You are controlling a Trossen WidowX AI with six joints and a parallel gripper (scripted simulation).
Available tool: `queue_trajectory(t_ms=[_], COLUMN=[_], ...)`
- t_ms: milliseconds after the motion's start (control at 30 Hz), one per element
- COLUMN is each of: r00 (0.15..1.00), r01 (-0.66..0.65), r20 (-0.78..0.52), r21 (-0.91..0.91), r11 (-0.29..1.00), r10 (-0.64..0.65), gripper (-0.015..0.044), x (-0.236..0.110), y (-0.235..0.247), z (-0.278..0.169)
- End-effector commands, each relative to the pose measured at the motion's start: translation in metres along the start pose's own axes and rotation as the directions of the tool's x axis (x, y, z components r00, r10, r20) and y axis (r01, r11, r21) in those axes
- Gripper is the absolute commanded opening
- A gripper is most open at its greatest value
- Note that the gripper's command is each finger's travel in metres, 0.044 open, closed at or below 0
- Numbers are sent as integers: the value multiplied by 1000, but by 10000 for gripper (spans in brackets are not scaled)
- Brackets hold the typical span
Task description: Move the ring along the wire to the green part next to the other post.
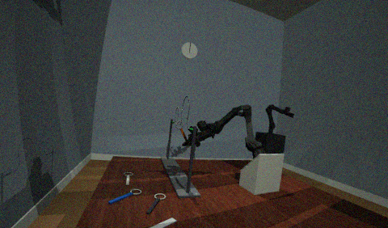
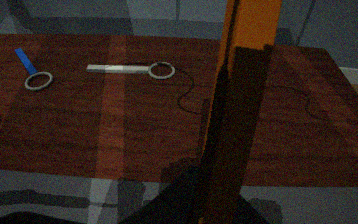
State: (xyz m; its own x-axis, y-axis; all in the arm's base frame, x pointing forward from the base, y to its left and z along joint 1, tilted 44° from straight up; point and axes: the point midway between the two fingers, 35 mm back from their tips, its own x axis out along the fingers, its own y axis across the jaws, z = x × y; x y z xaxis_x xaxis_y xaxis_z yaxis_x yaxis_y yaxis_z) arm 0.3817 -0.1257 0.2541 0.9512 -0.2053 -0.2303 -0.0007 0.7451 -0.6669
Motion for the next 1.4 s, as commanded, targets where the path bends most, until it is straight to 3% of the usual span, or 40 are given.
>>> queue_trajectory(t_ms=[0,667,1367], r00=[1000,977,895], r01=[-22,-196,-356], r20=[-6,-5,96], r21=[51,385,744], r11=[998,902,566], r10=[23,215,436], gripper=[-150,-150,-150], x=[-3,-17,-48], y=[11,71,127], z=[0,13,58])
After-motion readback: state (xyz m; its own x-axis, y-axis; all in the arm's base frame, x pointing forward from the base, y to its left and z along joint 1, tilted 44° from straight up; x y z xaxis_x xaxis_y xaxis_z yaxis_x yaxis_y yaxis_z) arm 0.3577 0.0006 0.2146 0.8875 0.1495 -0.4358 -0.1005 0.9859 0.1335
